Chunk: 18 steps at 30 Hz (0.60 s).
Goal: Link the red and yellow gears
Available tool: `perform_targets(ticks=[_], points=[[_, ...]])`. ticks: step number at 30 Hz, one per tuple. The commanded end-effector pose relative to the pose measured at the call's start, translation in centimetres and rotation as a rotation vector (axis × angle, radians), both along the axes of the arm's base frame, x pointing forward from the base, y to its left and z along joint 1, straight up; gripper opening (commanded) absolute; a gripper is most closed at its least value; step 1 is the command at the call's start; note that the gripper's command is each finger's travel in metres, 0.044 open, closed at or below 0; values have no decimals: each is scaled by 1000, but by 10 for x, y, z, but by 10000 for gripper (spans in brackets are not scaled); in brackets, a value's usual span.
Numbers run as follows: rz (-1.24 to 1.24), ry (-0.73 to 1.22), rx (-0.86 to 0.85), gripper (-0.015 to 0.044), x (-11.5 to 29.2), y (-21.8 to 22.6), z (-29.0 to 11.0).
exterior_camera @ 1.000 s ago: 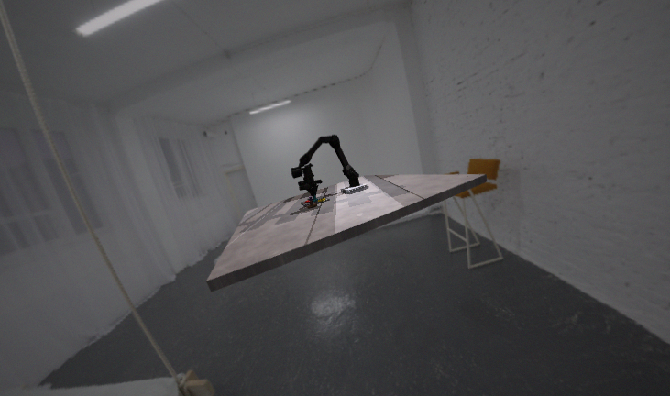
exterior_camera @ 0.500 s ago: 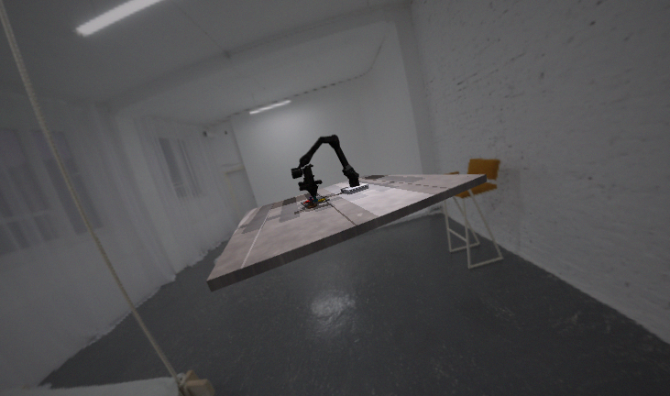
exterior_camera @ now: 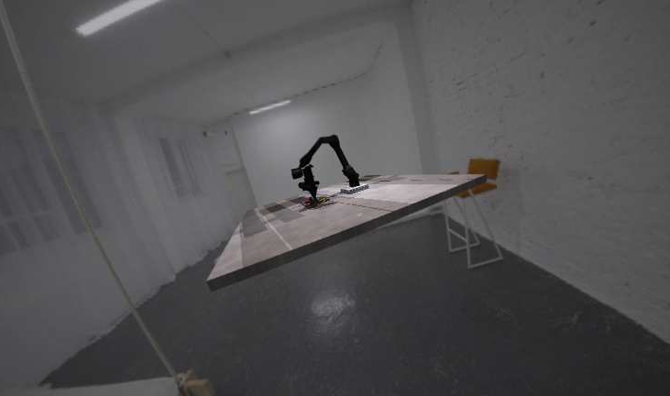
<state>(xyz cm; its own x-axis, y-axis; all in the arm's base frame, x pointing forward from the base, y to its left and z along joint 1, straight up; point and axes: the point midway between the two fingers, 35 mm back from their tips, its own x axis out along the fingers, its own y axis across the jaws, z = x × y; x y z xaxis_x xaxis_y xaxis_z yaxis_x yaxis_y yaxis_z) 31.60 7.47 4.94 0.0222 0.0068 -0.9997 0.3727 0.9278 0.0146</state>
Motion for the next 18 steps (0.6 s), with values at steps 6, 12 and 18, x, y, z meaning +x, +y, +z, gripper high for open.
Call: perform_targets(ticks=[6, 12, 18], points=[[-113, 1, 2, 0, 0, 1, -2], [-243, 1, 5, 26, 0, 1, -3], [-219, 1, 4, 140, 0, 0, 2]])
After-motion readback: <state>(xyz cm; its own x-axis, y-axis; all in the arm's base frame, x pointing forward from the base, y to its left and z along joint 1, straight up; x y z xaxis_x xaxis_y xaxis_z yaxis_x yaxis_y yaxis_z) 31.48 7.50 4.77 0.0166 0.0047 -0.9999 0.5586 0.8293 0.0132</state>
